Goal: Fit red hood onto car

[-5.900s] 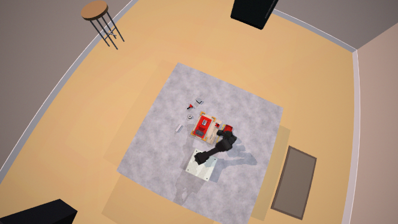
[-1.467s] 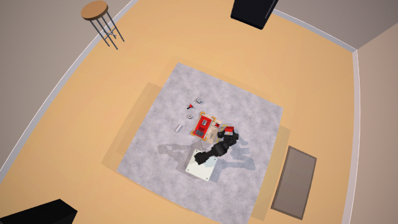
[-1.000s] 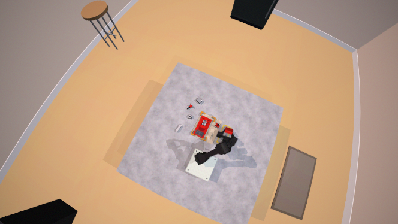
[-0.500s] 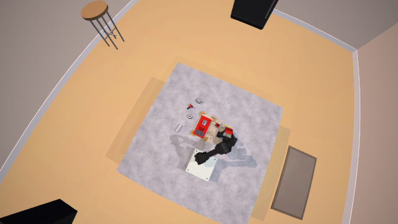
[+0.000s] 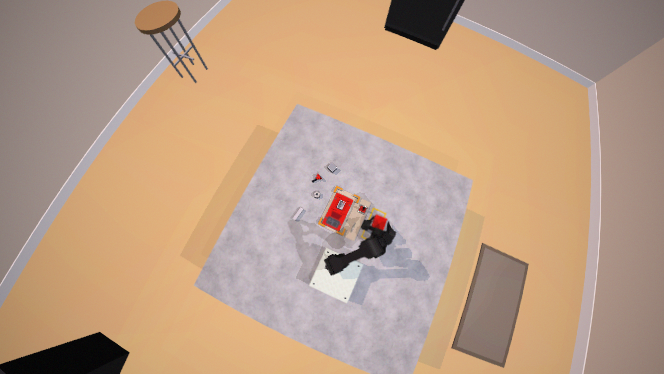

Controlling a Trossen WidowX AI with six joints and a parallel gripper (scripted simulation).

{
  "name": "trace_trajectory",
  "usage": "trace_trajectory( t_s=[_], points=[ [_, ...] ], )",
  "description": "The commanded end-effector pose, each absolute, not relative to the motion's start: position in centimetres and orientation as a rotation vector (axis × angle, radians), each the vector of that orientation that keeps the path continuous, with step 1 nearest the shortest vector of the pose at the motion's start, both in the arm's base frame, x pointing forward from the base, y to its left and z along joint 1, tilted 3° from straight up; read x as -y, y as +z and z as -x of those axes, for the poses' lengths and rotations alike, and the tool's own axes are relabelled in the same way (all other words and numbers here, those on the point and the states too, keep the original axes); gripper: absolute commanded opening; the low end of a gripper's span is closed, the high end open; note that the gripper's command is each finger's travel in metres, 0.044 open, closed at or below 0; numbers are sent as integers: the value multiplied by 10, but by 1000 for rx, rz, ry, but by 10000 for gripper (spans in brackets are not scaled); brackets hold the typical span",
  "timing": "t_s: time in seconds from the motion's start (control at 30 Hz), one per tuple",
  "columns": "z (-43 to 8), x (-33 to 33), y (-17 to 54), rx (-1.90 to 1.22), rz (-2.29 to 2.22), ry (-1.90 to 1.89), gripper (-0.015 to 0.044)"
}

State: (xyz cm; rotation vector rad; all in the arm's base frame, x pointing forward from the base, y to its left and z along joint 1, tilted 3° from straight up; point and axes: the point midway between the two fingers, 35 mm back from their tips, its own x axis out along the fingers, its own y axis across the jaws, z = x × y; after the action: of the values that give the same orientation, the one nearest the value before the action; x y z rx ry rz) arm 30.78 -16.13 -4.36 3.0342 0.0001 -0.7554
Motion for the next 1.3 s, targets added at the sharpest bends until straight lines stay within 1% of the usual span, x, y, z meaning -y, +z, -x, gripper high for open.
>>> trace_trajectory(
  t_s=[0.0, 0.23, 0.5, 0.53, 0.9, 1.1, 1.17, 1.27],
  points=[
    [-301, 167, -31, 1, -3029, -755, 440],
    [-268, 175, 6, 4, -3040, -790, 440],
    [-226, 166, 42, 13, -3072, -796, 440],
    [-248, 174, 24, 13, -3058, -803, 440],
    [-248, 174, 24, 13, -3058, -803, 440],
    [-248, 174, 24, 13, -3058, -803, 282],
    [-250, 176, 23, -11, -3005, -815, 335],
    [-259, 182, 17, -122, -2771, -859, 414]
  ],
)
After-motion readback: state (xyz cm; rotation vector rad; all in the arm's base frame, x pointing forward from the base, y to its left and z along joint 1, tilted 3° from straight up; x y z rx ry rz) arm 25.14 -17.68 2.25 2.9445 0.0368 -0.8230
